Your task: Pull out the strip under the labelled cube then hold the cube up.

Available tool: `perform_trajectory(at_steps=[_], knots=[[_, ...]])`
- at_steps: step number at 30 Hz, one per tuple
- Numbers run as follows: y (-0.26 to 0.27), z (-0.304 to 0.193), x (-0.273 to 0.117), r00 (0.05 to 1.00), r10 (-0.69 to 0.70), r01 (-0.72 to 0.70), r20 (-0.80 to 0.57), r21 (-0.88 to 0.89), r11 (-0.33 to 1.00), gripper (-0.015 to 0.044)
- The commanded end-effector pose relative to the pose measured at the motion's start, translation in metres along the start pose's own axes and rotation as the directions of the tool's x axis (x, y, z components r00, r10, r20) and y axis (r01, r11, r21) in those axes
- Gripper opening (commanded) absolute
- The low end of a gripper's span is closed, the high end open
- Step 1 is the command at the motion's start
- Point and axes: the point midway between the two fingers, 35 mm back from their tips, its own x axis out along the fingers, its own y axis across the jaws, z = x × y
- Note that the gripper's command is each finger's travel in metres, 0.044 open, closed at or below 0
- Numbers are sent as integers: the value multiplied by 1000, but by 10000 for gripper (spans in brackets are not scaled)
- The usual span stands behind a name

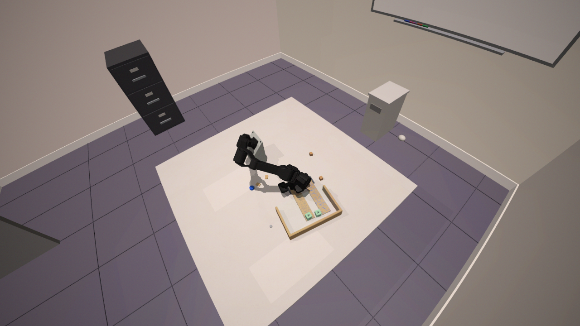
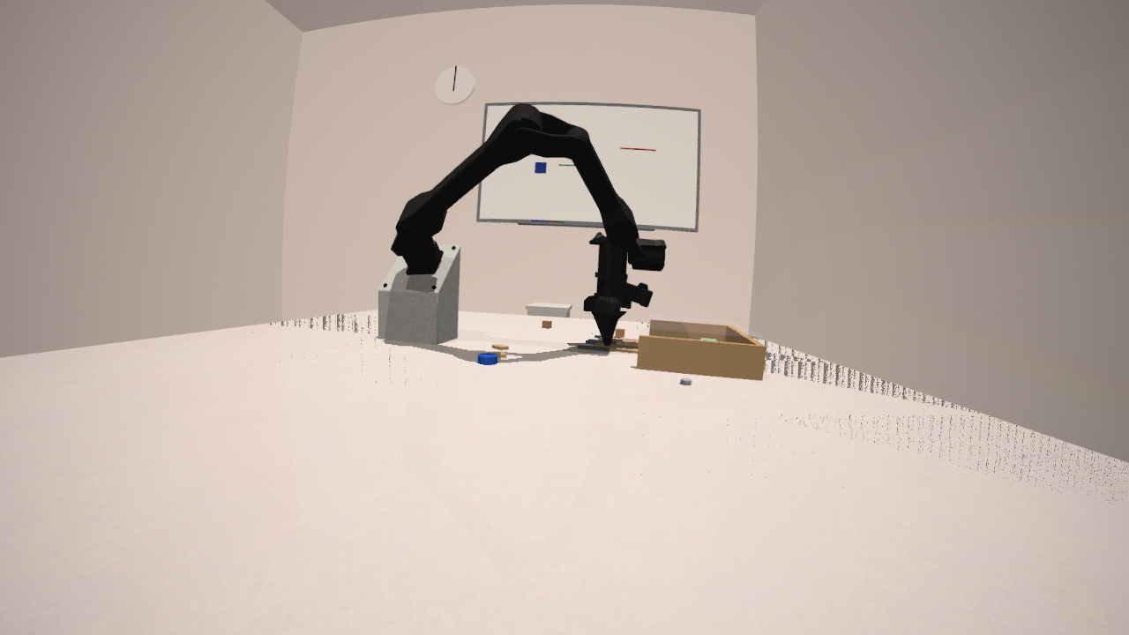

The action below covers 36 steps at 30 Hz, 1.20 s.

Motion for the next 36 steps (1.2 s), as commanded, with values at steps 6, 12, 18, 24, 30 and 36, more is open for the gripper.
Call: perform_trajectory(at_steps=[6, 12, 18, 24, 30, 36], knots=[[0, 0, 3, 1000, -4, 4, 1, 0, 1000, 0], [0, -5, 3, 1000, -4, 4, 1, -1, 1000, 0], [0, -14, 3, 1000, -4, 4, 1, -1, 1000, 0], [0, -24, 3, 1000, -4, 4, 0, -1, 1000, 0], [0, -34, 4, 1000, -4, 4, 0, -2, 1000, 0], [0, -43, 4, 1000, -4, 4, 0, -2, 1000, 0]])
